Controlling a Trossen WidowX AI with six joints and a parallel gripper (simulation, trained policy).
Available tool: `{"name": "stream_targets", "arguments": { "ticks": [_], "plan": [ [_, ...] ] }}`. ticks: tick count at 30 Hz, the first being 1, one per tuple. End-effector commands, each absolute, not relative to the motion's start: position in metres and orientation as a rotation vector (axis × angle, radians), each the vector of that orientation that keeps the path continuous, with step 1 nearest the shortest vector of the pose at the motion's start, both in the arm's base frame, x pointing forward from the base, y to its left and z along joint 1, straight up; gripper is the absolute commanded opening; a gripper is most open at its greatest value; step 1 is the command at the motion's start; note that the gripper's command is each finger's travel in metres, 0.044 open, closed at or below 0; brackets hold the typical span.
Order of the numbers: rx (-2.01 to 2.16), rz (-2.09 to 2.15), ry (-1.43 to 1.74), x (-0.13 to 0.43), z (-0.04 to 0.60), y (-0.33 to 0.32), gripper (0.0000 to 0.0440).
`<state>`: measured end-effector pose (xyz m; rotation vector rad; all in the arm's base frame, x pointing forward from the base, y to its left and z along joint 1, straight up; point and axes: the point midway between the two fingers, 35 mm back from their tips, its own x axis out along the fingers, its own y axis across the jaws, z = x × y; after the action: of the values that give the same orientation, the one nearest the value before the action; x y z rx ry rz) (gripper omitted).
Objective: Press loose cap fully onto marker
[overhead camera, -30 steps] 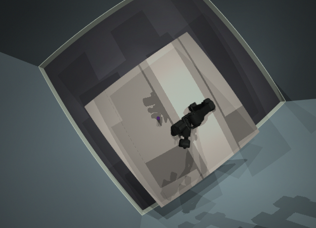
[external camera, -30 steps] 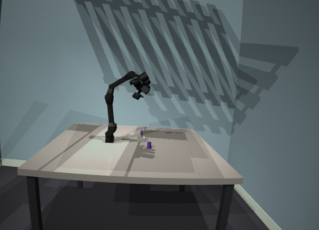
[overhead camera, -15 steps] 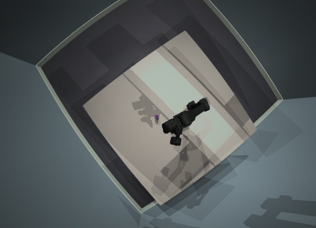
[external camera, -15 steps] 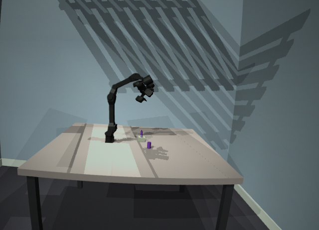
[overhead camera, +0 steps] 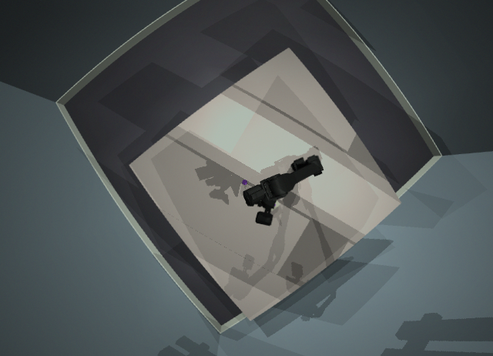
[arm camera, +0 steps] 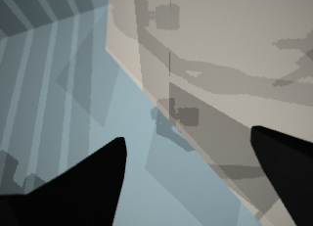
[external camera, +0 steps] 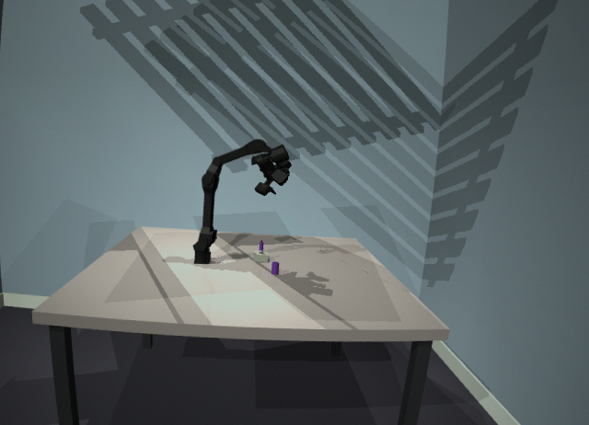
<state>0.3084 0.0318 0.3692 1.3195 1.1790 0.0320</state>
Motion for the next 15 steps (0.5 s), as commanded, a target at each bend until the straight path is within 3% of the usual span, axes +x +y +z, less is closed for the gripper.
{"name": "stream_targets", "arguments": {
  "ticks": [1, 15],
  "plan": [
    [1.311, 0.007, 1.186, 0.313, 0.362, 0.025, 0.0333],
    [1.278, -0.084, 1.2, 0.328, 0.336, -0.002, 0.0332]
  ]
}}
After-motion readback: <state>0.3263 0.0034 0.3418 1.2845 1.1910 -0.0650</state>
